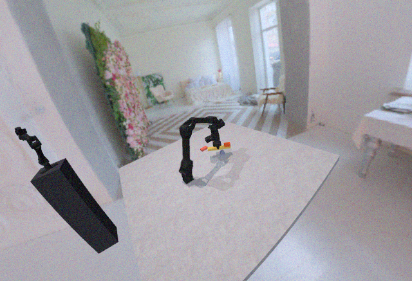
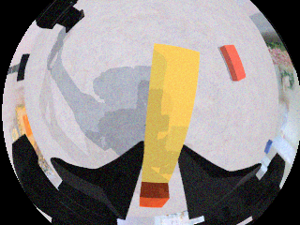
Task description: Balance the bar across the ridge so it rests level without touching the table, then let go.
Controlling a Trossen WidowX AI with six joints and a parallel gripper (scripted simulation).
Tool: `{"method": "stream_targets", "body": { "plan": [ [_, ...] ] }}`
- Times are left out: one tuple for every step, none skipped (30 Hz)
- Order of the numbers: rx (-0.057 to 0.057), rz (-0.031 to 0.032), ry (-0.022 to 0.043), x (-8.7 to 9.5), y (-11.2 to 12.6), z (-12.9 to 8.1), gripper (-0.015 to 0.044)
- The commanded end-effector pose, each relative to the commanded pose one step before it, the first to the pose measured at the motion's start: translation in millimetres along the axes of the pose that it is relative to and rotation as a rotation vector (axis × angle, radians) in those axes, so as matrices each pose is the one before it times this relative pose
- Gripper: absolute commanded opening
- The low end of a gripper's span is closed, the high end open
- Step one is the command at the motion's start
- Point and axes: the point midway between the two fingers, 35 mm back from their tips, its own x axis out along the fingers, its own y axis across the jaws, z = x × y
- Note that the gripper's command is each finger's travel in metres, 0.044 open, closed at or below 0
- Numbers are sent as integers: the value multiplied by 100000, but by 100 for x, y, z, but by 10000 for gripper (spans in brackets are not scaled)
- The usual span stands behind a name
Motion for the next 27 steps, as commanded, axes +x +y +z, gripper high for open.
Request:
{"method": "stream_targets", "body": {
  "plan": [
    [-552,205,463,44,33,-93,0],
    [0,0,0,8,0,0,0],
    [0,0,0,8,0,0,0],
    [0,0,0,17,0,-1,0],
    [0,0,0,0,0,0,0],
    [0,0,0,8,0,0,0],
    [0,0,0,8,0,0,0],
    [0,0,0,17,1,-1,0],
    [0,0,0,0,0,0,0],
    [0,0,0,8,0,0,0],
    [0,0,0,8,0,0,0],
    [0,0,0,17,-1,-1,0],
    [0,0,0,0,0,0,0],
    [0,0,0,8,1,0,0],
    [0,0,0,8,1,0,0],
    [0,0,0,17,0,-1,0],
    [0,0,0,0,0,0,0],
    [0,0,0,8,0,0,0],
    [0,0,0,8,0,0,0],
    [0,0,0,17,-1,-1,0],
    [0,0,0,0,0,0,0],
    [0,0,0,8,0,0,0],
    [0,0,0,8,0,0,0],
    [0,0,0,17,1,-1,0],
    [0,0,0,0,0,0,0],
    [0,0,0,8,-1,0,0],
    [0,0,0,8,-1,0,0]
  ]
}}
